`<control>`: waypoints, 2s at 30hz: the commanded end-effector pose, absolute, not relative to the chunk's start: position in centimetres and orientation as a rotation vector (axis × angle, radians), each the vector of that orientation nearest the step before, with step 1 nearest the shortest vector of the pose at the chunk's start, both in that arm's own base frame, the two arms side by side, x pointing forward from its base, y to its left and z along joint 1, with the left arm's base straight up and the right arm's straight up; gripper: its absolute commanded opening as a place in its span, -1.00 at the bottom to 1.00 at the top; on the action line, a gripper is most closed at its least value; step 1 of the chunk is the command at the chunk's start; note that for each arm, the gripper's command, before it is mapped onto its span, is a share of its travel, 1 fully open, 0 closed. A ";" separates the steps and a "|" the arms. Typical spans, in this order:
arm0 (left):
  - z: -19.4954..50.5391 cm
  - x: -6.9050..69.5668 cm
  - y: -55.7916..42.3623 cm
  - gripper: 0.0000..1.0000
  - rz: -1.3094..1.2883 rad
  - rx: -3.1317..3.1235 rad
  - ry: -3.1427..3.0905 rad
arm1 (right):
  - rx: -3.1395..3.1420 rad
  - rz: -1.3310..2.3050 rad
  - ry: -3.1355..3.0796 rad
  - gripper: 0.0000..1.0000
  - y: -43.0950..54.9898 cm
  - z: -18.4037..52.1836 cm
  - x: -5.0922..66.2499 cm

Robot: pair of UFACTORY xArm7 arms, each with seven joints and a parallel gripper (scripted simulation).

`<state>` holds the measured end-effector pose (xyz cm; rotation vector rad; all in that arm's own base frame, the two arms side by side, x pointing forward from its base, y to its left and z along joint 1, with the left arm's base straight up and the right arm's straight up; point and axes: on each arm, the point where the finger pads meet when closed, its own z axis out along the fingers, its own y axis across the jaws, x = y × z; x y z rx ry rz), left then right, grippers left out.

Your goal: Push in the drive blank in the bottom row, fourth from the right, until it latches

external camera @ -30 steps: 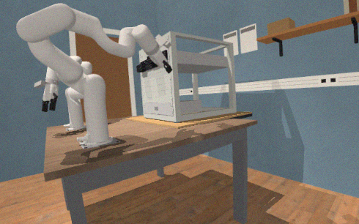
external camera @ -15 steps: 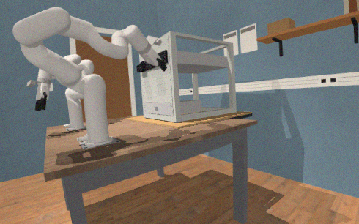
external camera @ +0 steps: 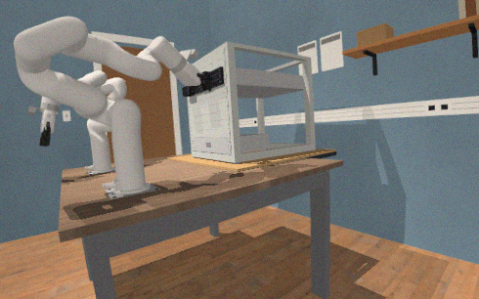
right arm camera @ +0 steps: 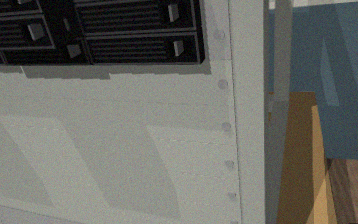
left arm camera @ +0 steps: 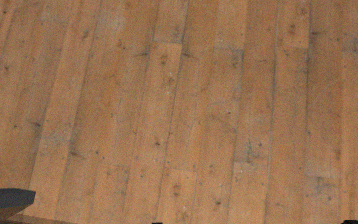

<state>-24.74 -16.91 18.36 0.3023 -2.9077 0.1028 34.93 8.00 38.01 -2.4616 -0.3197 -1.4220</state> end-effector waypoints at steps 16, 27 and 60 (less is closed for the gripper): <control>19.6 -29.2 -11.0 1.00 0.060 0.013 -2.941 | -2.652 -1.770 -0.833 1.00 18.8 40.7 32.1; 20.2 -31.0 -7.3 1.00 0.039 -0.141 -2.951 | -2.701 -1.990 -1.243 1.00 25.8 42.4 30.3; 21.6 -33.2 4.9 1.00 -0.009 -0.602 -2.934 | -2.593 -2.314 -2.059 1.00 37.5 44.9 27.2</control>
